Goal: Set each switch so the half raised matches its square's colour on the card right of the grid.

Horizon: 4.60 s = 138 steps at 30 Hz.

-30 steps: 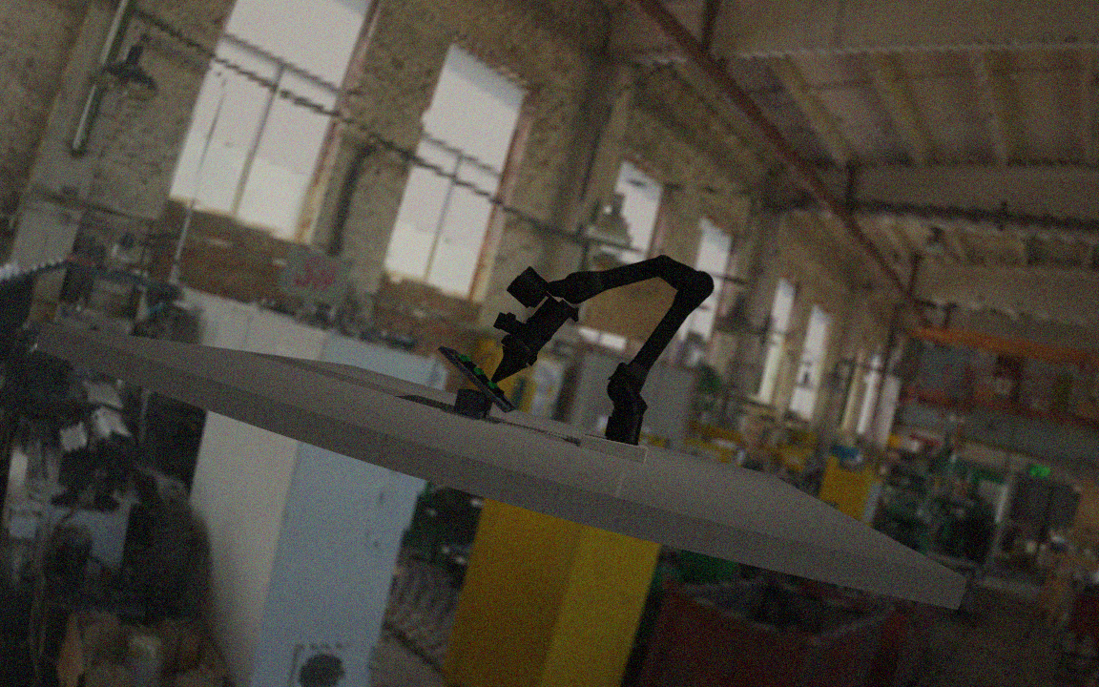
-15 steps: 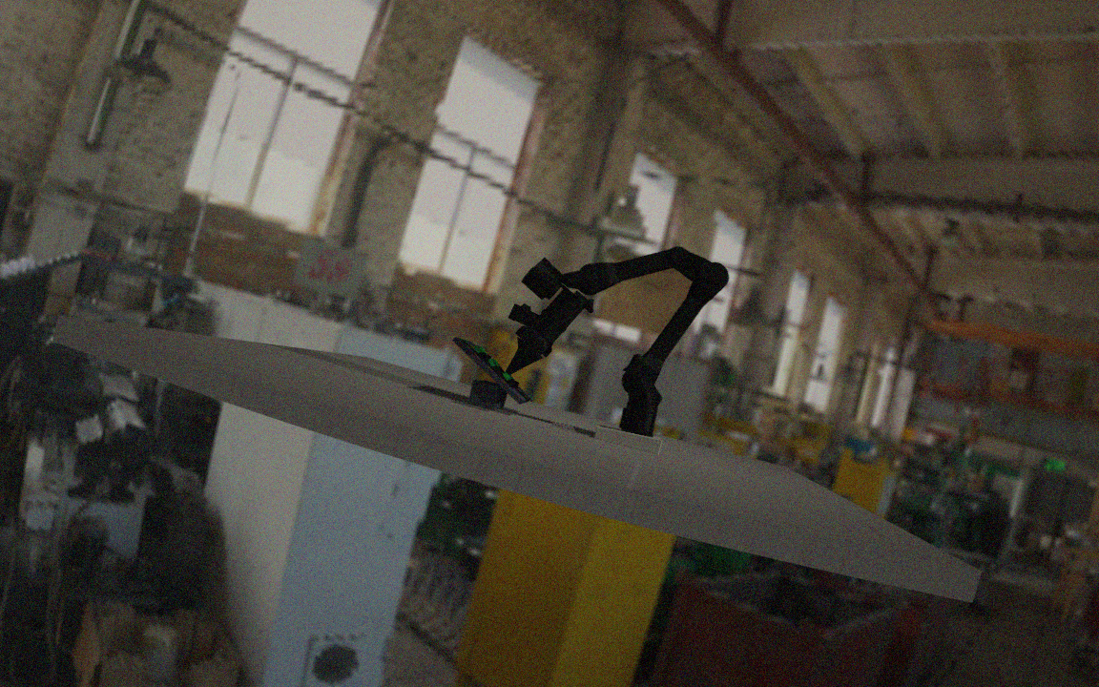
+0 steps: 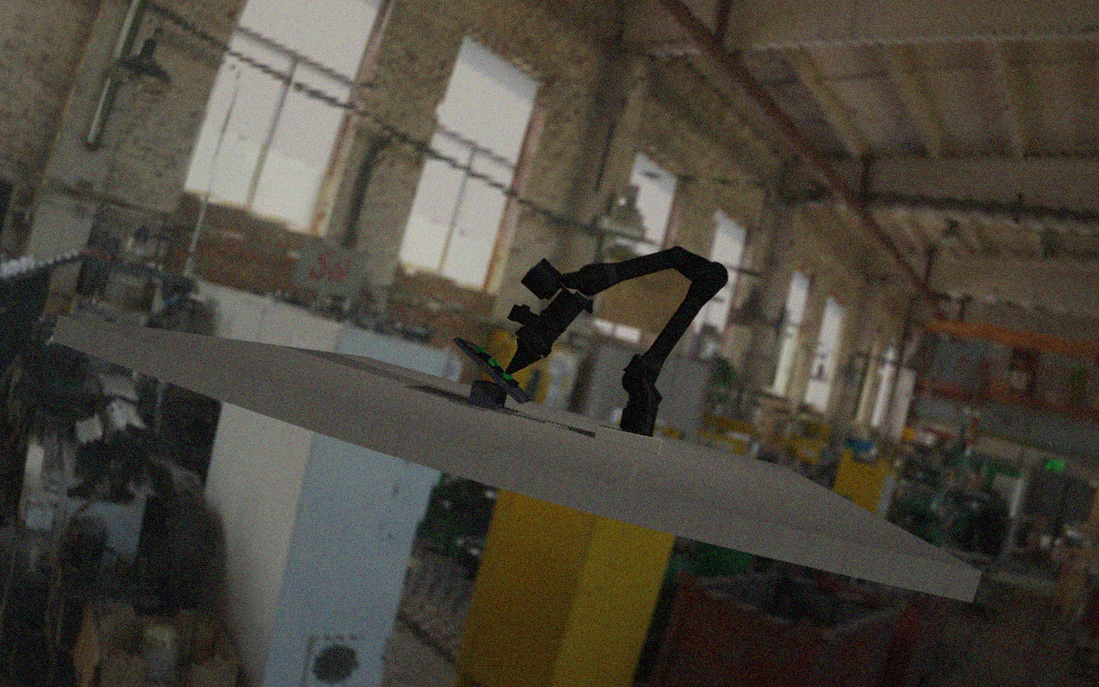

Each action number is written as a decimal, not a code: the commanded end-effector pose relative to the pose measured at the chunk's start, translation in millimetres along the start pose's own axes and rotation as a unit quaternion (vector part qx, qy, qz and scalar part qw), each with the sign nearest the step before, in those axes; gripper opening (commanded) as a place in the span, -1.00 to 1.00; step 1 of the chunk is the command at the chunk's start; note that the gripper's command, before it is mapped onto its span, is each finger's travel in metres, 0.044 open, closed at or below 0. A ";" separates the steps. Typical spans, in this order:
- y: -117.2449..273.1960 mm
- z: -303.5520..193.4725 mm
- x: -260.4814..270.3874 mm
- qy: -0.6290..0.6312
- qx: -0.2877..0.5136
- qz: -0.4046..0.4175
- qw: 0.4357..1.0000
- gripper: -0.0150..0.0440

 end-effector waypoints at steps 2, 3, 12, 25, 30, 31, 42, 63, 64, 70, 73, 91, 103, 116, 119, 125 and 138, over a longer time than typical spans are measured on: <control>-1.7 -1.5 0.4 0.001 0.002 0.001 1.000 -0.49; -1.8 -1.5 0.4 0.001 0.002 0.001 1.000 -0.49; -3.0 -1.5 0.4 0.001 0.002 0.001 1.000 -0.49; -4.7 -1.4 0.4 0.001 0.002 0.001 1.000 -0.49; -5.4 -1.4 0.4 0.001 0.002 0.001 1.000 -0.49; -5.5 -1.4 0.5 0.001 0.002 0.001 1.000 -0.49; 59.7 -4.1 0.5 0.001 -0.010 0.001 1.000 -0.49; 19.8 -3.2 -23.9 0.002 0.002 0.000 1.000 -0.49; 16.1 -3.3 -23.8 0.002 0.002 0.000 1.000 -0.49; 13.3 -3.2 -23.9 0.002 0.002 0.000 1.000 -0.49; 9.8 -3.0 -23.9 0.002 0.002 0.000 1.000 -0.49; 0.7 -2.7 -23.9 0.002 0.002 0.000 1.000 -0.49; 0.7 -2.7 -23.9 0.002 0.002 0.000 1.000 -0.49; -0.5 -2.7 -23.9 0.002 0.002 0.000 1.000 -0.49; -0.9 -2.7 -23.9 0.002 0.002 0.000 1.000 -0.49; -1.7 -2.7 -23.9 0.002 0.002 0.000 1.000 -0.49; -3.4 -2.6 -23.9 0.002 0.002 0.000 1.000 -0.49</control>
Point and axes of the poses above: the point midway between the two fingers, 35 mm back from their tips, its own y axis back along the fingers, its own x axis across the jaws, z = x × y, the point moved 1 cm from there along y, back along the fingers, and after that the axes turned 3 degrees about y, right-handed, at the moved point
